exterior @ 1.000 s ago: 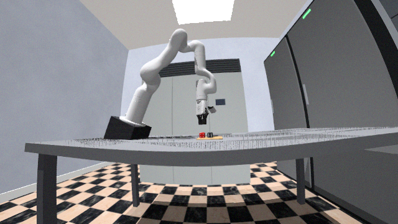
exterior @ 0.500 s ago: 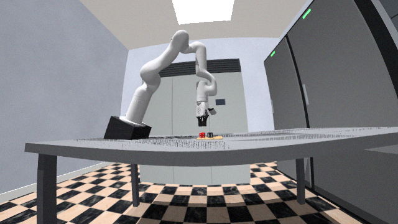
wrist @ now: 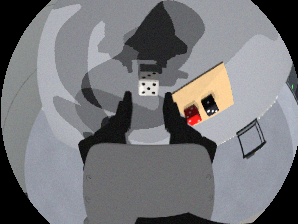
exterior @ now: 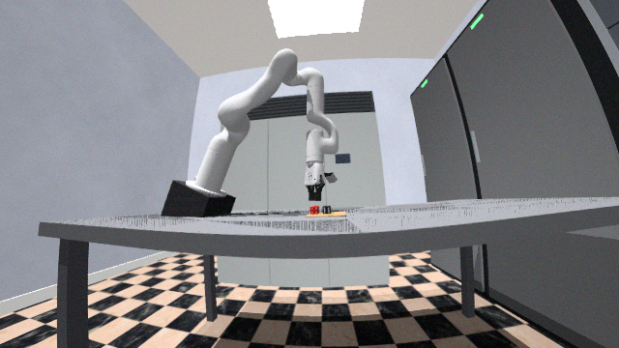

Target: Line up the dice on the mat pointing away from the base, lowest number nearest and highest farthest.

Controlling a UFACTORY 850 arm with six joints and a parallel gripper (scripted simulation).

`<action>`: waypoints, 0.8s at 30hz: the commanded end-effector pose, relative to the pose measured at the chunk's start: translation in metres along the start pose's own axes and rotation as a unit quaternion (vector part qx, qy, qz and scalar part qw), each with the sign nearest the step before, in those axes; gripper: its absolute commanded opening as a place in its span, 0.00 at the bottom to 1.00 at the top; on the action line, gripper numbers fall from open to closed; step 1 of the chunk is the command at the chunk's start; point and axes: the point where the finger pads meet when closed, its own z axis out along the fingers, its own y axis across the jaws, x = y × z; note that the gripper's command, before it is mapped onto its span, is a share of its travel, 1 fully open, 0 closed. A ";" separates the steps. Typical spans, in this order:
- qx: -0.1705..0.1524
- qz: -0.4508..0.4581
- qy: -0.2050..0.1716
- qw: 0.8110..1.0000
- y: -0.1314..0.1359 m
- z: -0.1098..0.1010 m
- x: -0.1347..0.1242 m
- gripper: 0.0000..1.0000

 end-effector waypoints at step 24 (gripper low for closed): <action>-0.012 0.001 0.020 1.000 0.000 0.017 0.001 0.47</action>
